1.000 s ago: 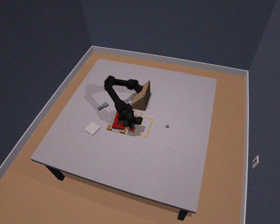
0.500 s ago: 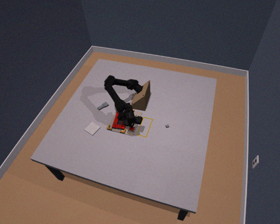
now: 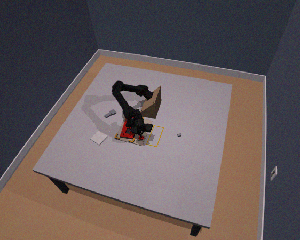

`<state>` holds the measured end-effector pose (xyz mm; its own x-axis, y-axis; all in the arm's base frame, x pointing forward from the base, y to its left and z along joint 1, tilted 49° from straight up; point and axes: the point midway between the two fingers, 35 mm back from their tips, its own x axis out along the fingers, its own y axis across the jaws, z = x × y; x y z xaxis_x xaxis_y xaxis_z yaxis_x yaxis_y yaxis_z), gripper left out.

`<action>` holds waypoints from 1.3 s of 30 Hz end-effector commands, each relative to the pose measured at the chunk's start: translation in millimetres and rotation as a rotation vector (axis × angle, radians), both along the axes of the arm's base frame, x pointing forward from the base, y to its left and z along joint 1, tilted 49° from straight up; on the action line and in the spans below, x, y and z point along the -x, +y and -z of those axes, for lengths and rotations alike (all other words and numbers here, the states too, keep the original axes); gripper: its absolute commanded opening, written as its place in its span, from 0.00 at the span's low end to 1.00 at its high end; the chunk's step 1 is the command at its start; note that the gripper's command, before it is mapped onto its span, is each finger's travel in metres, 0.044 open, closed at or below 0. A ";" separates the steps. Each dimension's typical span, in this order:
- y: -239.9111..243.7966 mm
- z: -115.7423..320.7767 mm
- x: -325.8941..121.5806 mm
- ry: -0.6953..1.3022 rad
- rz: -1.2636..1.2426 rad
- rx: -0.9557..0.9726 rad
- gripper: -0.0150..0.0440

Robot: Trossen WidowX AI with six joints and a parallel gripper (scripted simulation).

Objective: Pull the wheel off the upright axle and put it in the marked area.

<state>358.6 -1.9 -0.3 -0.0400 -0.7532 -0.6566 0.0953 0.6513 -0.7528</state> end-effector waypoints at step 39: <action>86.3 63.3 43.0 -0.012 -0.004 -0.012 0.25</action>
